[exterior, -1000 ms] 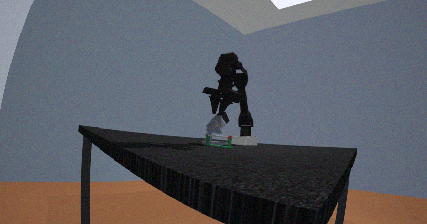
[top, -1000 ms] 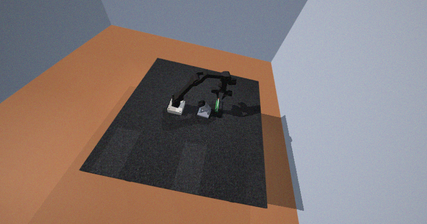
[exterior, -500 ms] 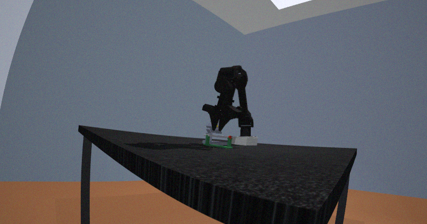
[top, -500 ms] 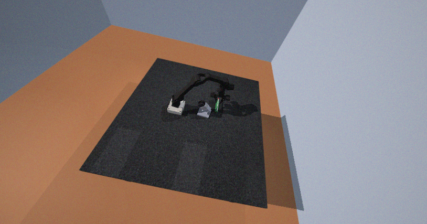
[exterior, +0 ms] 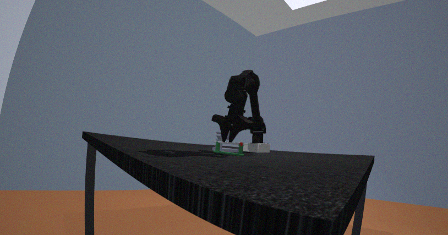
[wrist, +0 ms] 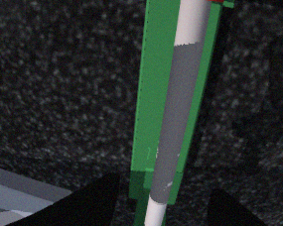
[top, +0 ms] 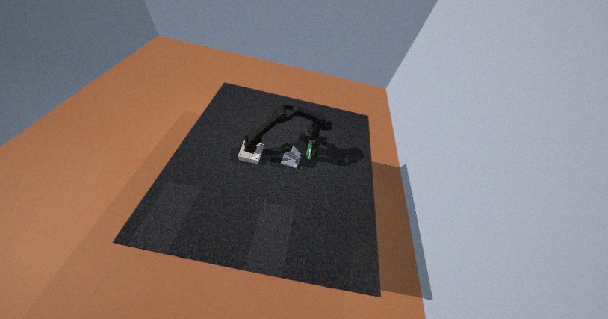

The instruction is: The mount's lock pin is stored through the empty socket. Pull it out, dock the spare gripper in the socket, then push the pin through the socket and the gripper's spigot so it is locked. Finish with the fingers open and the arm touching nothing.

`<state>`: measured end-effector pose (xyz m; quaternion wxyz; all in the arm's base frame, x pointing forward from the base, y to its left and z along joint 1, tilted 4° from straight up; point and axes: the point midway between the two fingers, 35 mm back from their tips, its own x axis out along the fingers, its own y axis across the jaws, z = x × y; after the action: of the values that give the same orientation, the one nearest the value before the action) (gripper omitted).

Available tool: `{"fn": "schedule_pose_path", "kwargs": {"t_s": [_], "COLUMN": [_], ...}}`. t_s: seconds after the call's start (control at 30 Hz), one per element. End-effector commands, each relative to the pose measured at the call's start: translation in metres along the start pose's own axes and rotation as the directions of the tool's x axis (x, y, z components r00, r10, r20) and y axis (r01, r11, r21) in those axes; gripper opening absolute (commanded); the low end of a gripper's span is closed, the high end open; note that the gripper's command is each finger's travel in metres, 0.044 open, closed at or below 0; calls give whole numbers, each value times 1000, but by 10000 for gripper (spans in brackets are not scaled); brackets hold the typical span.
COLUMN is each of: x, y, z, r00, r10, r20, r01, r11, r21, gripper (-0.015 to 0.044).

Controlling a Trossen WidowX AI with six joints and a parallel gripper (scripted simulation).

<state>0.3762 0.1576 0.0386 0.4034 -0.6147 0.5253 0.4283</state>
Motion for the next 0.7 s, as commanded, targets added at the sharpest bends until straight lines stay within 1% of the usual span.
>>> {"fn": "schedule_pose_path", "kwargs": {"t_s": [0.0,0.5,0.67], "x": [9,32,34], "y": [0,2,2], "z": [2,8,9], "r00": [1000,1000,1000], "r10": [3,3,3], "r20": [-5,-5,-5], "r01": [-3,-3,-3], "r11": [1000,1000,1000], "r21": [-5,-5,-5], "gripper": [180,180,180]}}
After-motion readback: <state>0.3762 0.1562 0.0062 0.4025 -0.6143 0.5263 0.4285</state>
